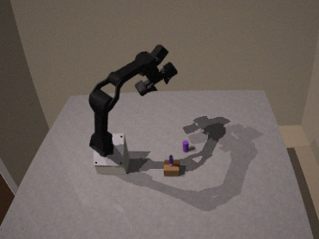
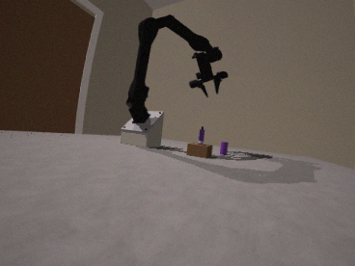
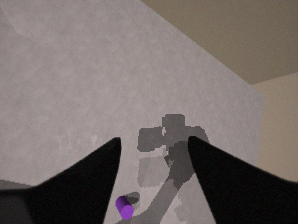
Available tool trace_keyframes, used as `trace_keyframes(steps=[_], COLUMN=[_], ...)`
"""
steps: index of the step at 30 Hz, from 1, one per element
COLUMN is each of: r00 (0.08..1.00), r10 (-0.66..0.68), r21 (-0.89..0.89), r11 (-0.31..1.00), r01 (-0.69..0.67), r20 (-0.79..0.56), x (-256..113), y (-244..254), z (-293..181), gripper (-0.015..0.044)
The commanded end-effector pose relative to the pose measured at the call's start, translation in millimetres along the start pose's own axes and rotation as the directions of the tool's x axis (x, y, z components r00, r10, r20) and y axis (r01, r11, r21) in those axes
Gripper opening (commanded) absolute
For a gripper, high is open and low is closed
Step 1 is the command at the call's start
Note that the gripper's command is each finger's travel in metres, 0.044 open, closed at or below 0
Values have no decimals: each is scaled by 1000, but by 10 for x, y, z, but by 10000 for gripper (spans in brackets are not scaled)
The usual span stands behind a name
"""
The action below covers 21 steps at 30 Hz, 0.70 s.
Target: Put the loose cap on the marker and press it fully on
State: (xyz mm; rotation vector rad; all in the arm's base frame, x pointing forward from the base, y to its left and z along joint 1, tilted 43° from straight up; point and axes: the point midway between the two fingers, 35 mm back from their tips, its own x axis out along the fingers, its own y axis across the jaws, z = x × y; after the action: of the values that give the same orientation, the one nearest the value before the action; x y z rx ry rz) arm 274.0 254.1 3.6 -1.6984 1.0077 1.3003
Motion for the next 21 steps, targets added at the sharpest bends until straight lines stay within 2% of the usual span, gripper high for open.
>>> trace_keyframes(steps=[1,7,10,13,18,21], r00=[991,918,861,811,807,807], r10=[75,247,335,400,405,405], r21=[189,556,673,731,735,734], r11=[981,830,739,681,677,677], r01=[-54,-36,11,48,51,52], r20=[-110,-310,-382,-426,-429,-430], x=[221,585,724,781,799,996], y=[-60,-120,-83,9,27,143], z=[-433,-1309,-1712,-2003,-2034,-2147], gripper=[241,241,241,241,241,241])
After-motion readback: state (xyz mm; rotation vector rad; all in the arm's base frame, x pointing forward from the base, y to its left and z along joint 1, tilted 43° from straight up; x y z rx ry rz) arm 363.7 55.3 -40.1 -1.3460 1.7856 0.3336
